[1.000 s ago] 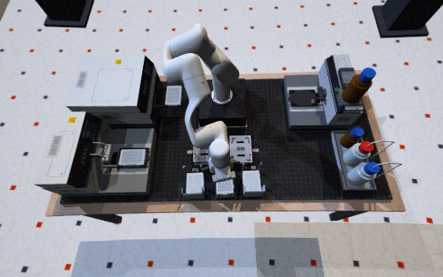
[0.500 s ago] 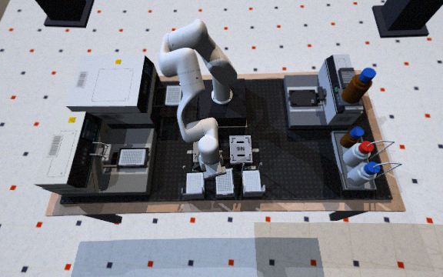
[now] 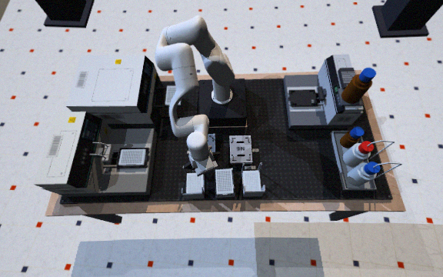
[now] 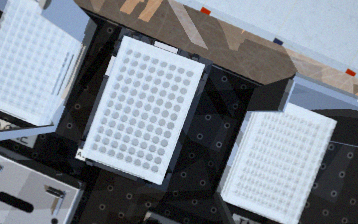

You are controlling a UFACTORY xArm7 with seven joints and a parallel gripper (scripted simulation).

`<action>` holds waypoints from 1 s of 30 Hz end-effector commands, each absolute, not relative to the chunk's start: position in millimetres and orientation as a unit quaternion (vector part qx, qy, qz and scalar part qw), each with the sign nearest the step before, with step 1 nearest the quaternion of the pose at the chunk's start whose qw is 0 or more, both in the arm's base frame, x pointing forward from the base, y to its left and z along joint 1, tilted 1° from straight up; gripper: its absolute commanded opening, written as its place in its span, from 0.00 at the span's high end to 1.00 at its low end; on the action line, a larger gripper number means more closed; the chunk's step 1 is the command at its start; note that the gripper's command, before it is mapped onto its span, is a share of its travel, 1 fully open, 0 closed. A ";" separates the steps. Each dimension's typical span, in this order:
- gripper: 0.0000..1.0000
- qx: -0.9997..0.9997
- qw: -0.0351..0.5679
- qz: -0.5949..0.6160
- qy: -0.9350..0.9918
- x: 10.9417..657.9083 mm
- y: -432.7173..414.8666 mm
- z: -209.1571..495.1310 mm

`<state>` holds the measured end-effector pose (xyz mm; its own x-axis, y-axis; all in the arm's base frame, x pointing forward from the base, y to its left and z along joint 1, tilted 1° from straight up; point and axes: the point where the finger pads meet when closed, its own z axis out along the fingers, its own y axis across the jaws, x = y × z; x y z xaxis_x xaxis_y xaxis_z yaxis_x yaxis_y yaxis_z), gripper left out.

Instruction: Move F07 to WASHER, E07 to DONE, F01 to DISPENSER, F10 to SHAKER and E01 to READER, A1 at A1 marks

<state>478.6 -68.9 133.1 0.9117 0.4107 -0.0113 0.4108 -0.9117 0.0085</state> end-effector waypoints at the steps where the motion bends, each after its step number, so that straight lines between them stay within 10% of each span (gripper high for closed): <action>1: 0.00 0.978 0.006 -0.002 0.210 476.5 -79.8 135.1; 30: 0.00 0.929 0.006 -0.003 0.371 449.8 -157.8 136.1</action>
